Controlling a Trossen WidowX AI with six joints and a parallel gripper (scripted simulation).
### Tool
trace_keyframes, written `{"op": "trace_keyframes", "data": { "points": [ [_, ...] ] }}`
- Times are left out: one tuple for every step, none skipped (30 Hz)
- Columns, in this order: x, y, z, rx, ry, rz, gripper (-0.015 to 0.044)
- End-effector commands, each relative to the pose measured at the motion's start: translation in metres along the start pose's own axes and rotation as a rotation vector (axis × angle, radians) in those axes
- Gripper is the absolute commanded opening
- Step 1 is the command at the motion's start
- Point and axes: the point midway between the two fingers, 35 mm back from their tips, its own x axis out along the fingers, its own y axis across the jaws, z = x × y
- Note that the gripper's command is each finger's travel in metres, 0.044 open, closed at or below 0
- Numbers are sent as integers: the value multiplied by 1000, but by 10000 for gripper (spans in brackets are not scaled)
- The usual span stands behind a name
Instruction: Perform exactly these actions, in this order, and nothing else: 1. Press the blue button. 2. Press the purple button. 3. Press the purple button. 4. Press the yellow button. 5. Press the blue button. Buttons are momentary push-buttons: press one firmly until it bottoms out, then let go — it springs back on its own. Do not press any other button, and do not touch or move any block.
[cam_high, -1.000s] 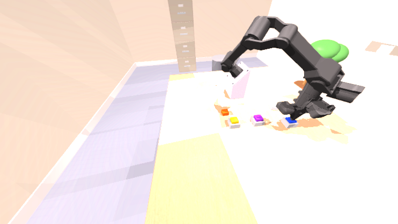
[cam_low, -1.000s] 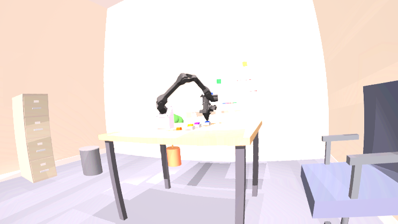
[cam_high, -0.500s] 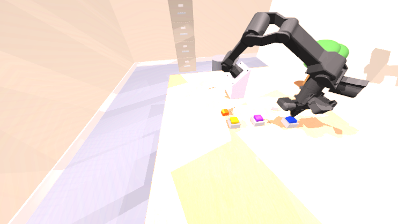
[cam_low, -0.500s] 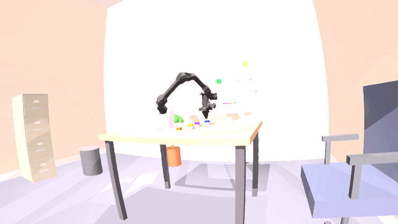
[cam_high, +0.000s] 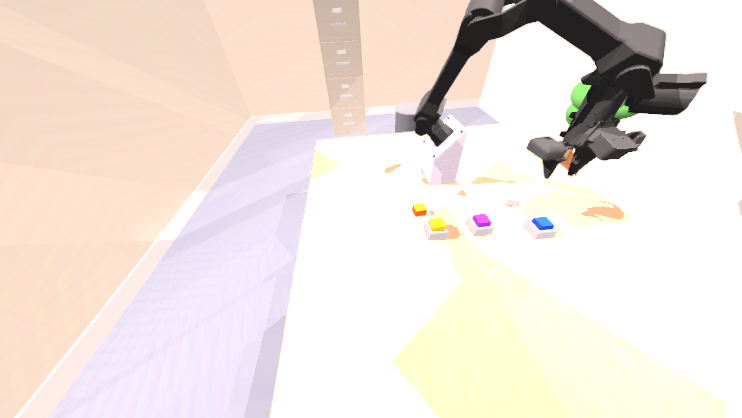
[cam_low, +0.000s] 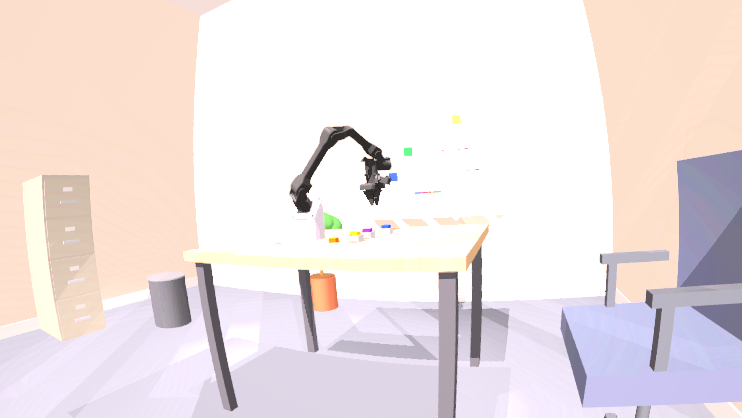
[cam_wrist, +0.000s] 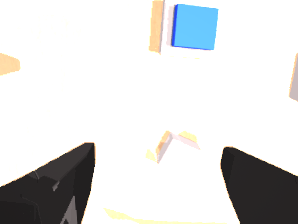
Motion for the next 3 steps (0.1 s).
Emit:
{"op": "trace_keyframes", "data": {
  "points": [
    [2, -5, -7, 17, 26, -13, 387],
    [2, -5, -7, 17, 26, -13, 400],
    [2, -5, -7, 17, 26, -13, 400]
  ]
}}
